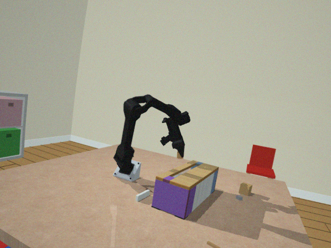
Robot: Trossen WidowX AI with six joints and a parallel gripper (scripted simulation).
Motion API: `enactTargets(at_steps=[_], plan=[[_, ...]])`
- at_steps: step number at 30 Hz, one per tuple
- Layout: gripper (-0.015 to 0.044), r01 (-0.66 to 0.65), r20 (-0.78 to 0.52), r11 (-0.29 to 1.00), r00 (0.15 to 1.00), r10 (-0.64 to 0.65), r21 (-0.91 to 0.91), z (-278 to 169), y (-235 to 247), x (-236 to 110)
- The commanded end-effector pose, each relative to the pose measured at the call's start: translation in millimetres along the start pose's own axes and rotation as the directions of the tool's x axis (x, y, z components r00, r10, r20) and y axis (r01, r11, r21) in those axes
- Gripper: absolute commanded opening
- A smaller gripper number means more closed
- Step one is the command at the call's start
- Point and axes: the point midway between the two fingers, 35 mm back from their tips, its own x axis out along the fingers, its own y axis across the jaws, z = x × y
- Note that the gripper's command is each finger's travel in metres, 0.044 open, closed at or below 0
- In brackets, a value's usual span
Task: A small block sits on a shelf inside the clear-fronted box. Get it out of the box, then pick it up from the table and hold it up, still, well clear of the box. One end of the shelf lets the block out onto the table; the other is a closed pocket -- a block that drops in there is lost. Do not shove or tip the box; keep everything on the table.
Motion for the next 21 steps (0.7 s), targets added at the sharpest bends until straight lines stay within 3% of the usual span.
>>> enactTargets(at_steps=[1, 21], plan=[[0.0000, 0.058, -0.035, 0.992, 0.997, -0.063, -0.116, -4.1, 1.6, -23.8], [0.0000, 0.076, -0.044, 0.984, 0.996, -0.084, -0.163, -4.2, 2.2, -31.5]])
